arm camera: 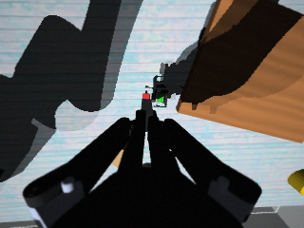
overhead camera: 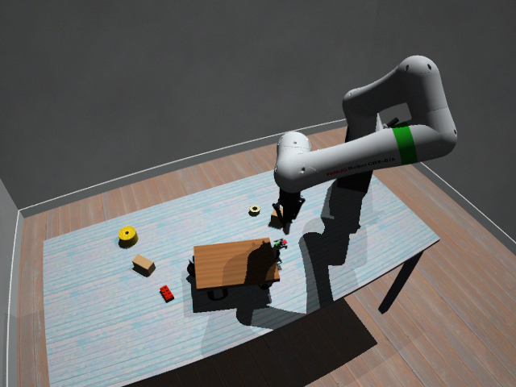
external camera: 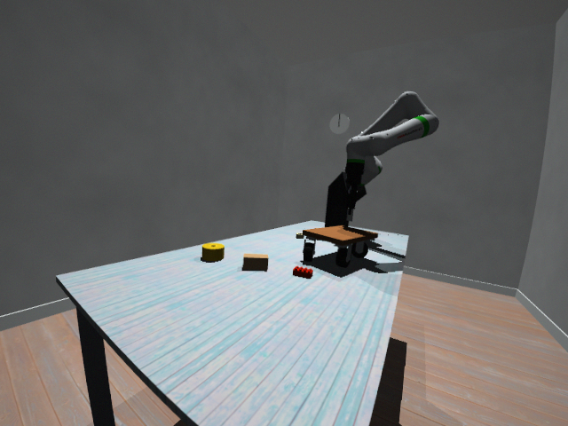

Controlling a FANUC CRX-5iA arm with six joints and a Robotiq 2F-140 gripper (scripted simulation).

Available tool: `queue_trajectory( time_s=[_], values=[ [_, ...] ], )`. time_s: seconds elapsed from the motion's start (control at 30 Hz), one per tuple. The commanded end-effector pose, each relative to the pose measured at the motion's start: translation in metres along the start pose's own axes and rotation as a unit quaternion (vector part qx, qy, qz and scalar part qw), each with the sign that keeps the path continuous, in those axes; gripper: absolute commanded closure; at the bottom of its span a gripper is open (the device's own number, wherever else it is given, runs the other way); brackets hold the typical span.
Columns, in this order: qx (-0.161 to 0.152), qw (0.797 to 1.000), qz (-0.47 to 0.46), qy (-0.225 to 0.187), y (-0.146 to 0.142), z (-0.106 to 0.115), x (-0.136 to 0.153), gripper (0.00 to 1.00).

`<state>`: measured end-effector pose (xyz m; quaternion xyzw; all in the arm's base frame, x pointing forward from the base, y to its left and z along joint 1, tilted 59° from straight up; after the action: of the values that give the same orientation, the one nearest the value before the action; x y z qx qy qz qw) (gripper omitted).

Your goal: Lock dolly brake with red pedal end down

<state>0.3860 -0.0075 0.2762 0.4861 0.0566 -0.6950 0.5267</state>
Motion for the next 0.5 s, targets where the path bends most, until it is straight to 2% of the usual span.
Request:
queue_trajectory(
  time_s=[0.0, 0.47],
  values=[
    [0.000, 1.000, 0.000, 0.000, 0.000, -0.001, 0.000, 1.00],
    [0.000, 1.000, 0.000, 0.000, 0.000, -0.031, 0.001, 1.00]
  ],
)
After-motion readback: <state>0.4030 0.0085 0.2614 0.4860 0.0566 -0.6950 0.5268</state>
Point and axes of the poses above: the point where the finger pads meet when closed, its own z axis back along the fingers, its own y axis across the jaws, x = y × z, the point moved 10 cm from there along z, back along the fingers, and after that the axes turned 7 degrees about -z, right-handed, at the moved point
